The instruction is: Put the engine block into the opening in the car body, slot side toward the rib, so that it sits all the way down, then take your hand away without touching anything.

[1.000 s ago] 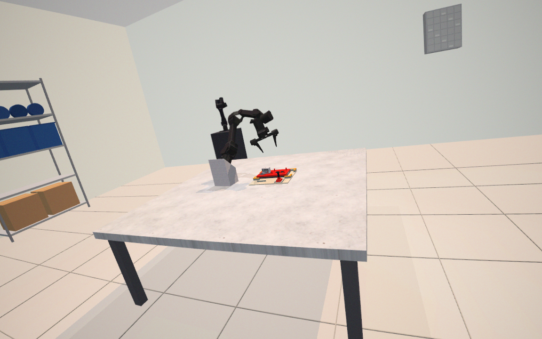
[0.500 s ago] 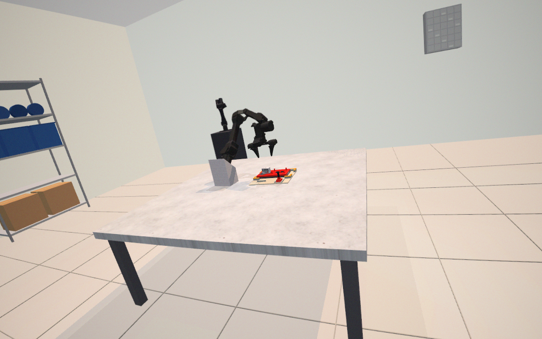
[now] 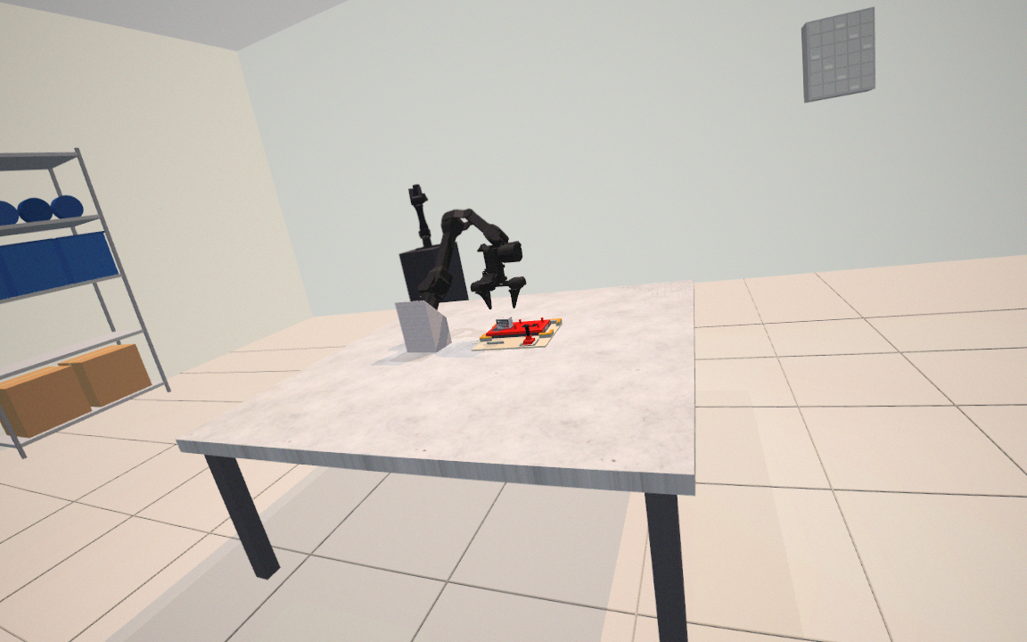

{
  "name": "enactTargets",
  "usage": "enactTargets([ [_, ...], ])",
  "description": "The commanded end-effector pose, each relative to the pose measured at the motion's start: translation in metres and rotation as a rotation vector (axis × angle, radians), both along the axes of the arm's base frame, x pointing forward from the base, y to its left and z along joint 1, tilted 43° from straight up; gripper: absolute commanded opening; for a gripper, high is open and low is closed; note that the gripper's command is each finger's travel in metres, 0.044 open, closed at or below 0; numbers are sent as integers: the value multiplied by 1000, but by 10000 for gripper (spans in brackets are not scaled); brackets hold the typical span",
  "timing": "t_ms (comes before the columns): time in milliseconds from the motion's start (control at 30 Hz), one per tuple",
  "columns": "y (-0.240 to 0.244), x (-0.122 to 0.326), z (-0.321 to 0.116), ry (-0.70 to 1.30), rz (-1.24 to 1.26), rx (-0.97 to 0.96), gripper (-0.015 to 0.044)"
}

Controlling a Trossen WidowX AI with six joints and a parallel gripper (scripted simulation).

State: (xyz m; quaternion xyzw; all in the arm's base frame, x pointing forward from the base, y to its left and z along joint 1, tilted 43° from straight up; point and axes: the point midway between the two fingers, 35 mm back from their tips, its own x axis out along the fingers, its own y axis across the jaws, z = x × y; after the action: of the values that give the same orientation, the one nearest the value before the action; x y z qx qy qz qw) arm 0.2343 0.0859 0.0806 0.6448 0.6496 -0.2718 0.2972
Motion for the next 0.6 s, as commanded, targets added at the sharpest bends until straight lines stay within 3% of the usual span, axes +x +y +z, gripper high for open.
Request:
enactTargets([
  [0,9,-2,-8,4,-4,7,440],
  [567,27,-2,-27,4,-3,7,440],
])
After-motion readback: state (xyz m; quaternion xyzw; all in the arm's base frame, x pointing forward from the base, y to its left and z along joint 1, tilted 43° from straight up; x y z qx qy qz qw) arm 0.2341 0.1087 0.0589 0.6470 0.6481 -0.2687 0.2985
